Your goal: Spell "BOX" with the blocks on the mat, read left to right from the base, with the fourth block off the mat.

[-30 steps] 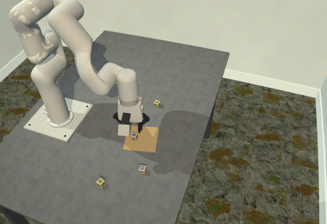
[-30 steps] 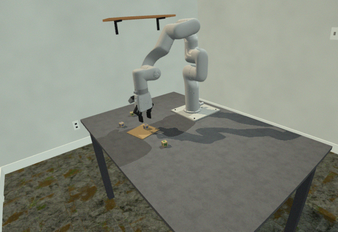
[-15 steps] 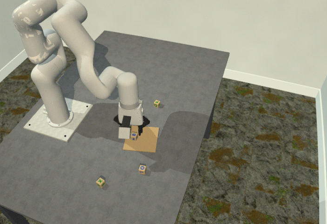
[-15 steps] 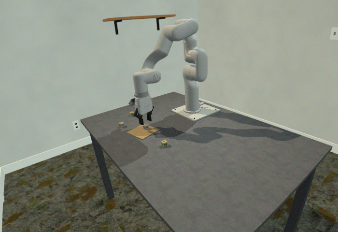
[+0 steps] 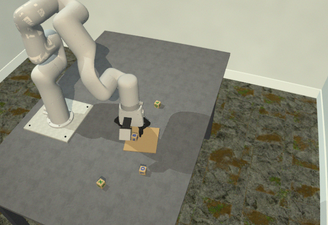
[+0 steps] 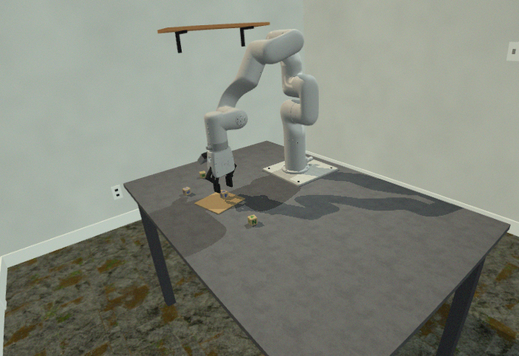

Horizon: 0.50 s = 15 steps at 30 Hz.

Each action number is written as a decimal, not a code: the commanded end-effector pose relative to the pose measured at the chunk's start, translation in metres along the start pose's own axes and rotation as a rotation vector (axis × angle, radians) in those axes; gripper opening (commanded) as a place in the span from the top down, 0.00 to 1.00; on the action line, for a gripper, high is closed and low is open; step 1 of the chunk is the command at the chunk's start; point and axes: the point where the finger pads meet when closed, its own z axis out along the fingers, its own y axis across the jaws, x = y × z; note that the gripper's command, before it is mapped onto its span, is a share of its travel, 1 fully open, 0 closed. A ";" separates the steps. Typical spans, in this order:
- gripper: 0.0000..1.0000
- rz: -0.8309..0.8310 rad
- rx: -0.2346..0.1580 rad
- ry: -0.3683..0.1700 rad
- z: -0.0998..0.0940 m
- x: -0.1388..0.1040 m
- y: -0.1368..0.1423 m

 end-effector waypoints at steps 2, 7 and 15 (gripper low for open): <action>0.37 0.000 0.003 0.001 -0.001 0.000 -0.001; 0.37 0.000 0.003 0.001 -0.001 0.000 -0.001; 0.37 0.000 0.003 0.001 -0.001 0.000 -0.001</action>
